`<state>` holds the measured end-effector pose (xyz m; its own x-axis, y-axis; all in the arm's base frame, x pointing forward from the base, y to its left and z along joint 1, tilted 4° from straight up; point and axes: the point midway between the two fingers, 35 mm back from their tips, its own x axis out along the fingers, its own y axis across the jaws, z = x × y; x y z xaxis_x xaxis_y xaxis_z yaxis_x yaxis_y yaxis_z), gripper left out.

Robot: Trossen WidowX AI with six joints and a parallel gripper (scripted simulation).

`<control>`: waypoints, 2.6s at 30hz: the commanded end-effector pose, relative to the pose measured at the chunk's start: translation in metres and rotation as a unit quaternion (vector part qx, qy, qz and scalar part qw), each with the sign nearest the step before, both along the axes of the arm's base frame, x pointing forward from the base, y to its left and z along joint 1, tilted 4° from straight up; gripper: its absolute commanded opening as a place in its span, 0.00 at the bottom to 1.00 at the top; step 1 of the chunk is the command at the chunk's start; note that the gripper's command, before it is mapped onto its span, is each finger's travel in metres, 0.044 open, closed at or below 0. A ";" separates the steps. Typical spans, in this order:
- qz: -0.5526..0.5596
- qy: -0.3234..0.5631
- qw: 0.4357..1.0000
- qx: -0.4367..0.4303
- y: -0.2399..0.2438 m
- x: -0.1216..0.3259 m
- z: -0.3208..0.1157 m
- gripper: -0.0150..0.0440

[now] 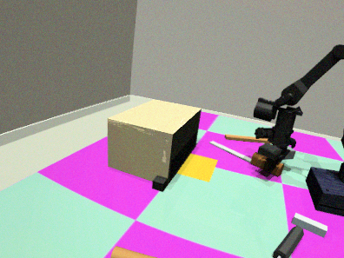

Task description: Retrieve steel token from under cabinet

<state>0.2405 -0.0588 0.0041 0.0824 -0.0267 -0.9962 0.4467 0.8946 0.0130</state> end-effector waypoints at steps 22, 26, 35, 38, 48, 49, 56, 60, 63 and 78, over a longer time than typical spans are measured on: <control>-0.016 -0.002 1.000 0.000 0.021 0.010 0.001 0.25; -0.017 -0.002 1.000 0.000 0.025 0.011 0.001 0.25; -0.019 -0.002 1.000 0.001 0.033 0.014 0.001 0.25; -0.019 -0.002 1.000 0.001 0.036 0.015 0.001 0.25; -0.019 -0.003 1.000 0.002 0.046 0.017 0.001 0.25; -0.019 -0.003 1.000 0.002 0.046 0.017 0.001 0.25; -0.020 -0.003 1.000 0.002 0.052 0.018 0.001 0.25; -0.020 -0.003 1.000 0.002 0.056 0.019 0.001 0.25; -0.020 -0.003 1.000 0.002 0.059 0.020 0.001 0.25; -0.020 -0.003 1.000 0.003 0.073 0.019 0.001 0.25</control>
